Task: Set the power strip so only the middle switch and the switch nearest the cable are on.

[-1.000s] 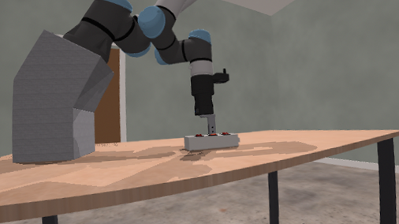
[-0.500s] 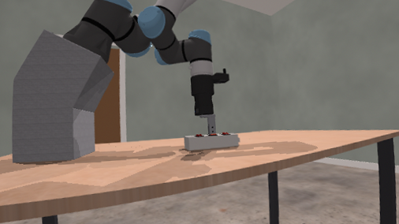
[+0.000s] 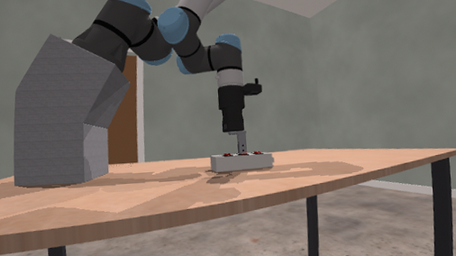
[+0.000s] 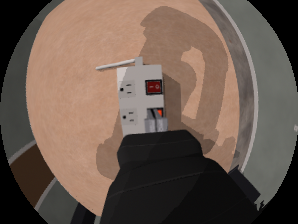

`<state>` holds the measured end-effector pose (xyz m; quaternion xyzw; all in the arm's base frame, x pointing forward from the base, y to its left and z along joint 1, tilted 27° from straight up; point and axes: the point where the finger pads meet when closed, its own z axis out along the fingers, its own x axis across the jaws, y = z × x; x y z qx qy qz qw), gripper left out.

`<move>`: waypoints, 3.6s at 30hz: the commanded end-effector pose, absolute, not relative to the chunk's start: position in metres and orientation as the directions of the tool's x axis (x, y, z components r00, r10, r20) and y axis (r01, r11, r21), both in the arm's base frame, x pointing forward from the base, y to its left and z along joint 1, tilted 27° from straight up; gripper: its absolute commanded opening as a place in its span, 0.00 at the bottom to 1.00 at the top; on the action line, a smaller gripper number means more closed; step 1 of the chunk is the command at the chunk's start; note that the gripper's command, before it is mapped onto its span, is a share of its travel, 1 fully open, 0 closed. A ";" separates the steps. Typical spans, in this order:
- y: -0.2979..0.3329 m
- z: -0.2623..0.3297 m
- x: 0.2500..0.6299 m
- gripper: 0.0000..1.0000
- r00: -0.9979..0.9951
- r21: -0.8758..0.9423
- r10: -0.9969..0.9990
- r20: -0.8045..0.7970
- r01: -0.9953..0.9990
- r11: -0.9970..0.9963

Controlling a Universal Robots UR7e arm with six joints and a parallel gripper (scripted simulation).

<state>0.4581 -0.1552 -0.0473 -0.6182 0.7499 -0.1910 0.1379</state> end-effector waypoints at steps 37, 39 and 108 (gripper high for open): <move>-0.153 -0.030 0.450 0.00 -0.197 -0.456 -0.980 0.027 -0.875 0.163; -0.152 -0.025 0.447 0.00 -0.197 -0.456 -0.980 0.027 -0.875 0.163; -0.157 0.020 0.475 0.00 -0.197 -0.456 -0.980 0.027 -0.875 0.163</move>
